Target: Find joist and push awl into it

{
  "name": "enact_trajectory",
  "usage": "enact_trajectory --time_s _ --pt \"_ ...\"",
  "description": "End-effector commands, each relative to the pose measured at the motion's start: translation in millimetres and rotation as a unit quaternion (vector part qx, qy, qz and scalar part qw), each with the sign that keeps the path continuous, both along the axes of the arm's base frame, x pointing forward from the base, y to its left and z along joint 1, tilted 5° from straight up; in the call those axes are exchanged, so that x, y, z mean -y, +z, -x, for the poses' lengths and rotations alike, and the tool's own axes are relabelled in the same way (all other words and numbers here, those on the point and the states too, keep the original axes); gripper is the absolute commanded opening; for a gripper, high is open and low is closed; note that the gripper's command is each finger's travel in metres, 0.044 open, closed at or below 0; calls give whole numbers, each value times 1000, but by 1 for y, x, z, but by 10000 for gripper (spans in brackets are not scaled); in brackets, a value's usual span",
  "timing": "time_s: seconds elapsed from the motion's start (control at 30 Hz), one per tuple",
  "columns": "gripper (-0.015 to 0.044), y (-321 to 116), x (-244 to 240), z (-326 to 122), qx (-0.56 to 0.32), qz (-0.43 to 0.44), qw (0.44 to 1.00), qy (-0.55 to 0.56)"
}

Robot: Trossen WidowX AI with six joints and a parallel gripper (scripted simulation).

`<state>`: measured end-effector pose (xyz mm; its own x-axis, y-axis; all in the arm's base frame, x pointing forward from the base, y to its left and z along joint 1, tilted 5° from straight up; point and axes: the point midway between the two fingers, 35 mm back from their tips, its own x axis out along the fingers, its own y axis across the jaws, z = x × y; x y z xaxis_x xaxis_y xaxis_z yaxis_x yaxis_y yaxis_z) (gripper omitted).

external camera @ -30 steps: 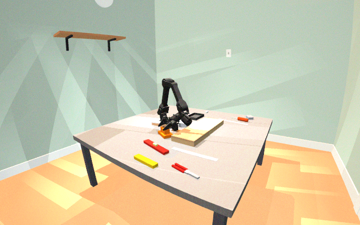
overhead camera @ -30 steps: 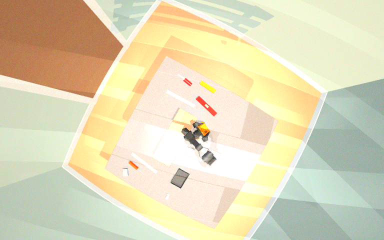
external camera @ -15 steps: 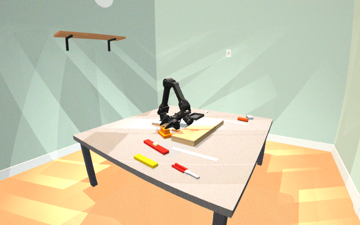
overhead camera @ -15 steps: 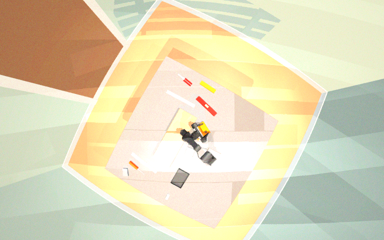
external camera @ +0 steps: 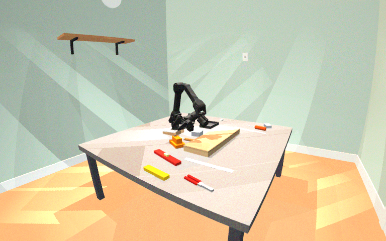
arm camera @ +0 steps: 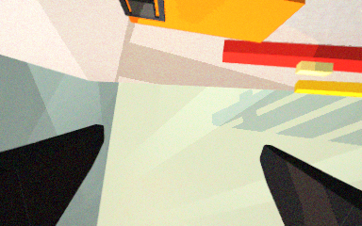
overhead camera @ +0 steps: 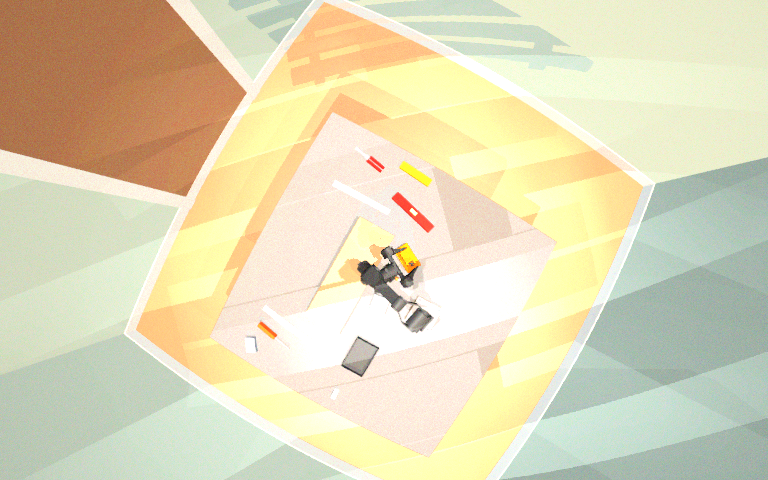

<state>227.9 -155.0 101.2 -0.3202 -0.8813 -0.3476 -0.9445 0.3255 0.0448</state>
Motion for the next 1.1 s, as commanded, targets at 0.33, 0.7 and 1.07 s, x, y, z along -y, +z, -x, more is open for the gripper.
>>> enact_trajectory --time_s 0.33,0.7,1.07 --pt "440 -32 9 34 367 -137 859 -329" --pt "440 -26 20 8 620 -253 531 -519" --pt "440 -29 21 8 620 -253 531 -519"
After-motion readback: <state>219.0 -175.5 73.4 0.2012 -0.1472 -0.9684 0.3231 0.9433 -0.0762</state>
